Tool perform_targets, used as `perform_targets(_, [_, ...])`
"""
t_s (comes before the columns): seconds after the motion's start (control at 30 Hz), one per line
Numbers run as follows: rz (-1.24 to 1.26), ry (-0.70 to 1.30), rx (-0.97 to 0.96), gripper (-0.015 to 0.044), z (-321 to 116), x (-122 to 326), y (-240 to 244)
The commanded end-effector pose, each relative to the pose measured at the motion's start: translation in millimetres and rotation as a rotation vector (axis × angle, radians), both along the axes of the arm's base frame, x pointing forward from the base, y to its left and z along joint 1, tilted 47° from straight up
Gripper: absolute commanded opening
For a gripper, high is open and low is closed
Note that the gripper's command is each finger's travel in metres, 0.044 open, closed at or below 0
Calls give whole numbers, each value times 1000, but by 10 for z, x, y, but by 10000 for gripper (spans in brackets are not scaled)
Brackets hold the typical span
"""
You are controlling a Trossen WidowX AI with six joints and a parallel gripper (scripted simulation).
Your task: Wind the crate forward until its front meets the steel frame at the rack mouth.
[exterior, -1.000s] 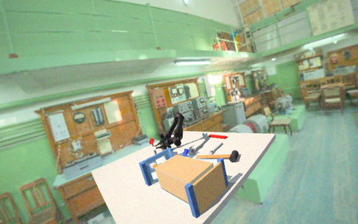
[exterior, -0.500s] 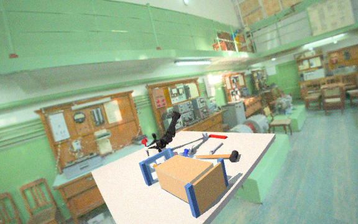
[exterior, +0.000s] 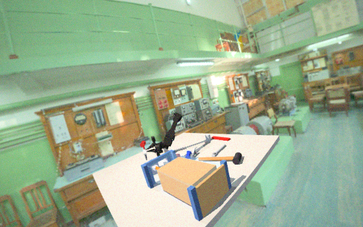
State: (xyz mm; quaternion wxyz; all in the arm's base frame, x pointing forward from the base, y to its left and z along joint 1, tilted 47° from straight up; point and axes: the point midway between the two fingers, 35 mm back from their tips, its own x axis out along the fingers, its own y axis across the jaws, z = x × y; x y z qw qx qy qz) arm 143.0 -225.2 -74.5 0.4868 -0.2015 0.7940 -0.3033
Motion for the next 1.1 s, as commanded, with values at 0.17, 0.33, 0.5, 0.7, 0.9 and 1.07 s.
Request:
perform_targets(0.17, [16, 16, -21, 0, -56, 22, -30])
perform_targets(0.33, [16, 16, -21, 0, -104, 9, 20])
perform_targets(0.5, [16, 16, -21, 0, -149, 5, 68])
perform_targets(0.7, [16, 16, -20, 0, -185, 2, 106])
perform_targets(0.9, [16, 16, -20, 0, -185, 2, 107])
perform_targets(1.07, [14, 14, -16, 0, -169, -1, 123])
